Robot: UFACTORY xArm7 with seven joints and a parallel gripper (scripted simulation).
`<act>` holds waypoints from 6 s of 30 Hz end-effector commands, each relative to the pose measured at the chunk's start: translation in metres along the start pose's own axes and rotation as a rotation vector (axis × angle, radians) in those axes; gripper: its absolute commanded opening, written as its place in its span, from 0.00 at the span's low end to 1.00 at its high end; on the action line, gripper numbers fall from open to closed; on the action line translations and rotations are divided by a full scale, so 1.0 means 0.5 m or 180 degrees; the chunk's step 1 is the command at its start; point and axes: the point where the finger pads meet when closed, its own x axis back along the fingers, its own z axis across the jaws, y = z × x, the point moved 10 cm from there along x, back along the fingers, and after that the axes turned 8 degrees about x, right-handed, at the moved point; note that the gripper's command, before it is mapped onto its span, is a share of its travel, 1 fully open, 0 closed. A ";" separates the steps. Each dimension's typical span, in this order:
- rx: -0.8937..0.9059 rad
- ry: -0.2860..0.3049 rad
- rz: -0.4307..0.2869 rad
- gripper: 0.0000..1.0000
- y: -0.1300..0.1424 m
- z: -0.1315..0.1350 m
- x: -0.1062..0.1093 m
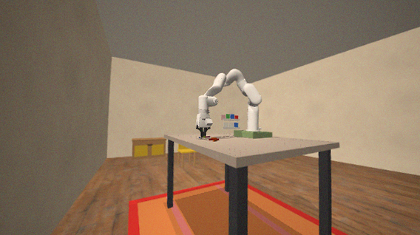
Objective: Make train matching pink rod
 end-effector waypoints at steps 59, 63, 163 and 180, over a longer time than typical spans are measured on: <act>0.0001 0.0013 -0.0004 0.04 0.000 0.003 -0.020; 0.0001 0.0013 -0.0004 0.04 0.000 0.003 -0.020; 0.0001 0.0013 -0.0004 1.00 0.000 0.002 0.206; 0.0001 0.0013 -0.0004 1.00 0.000 0.001 0.330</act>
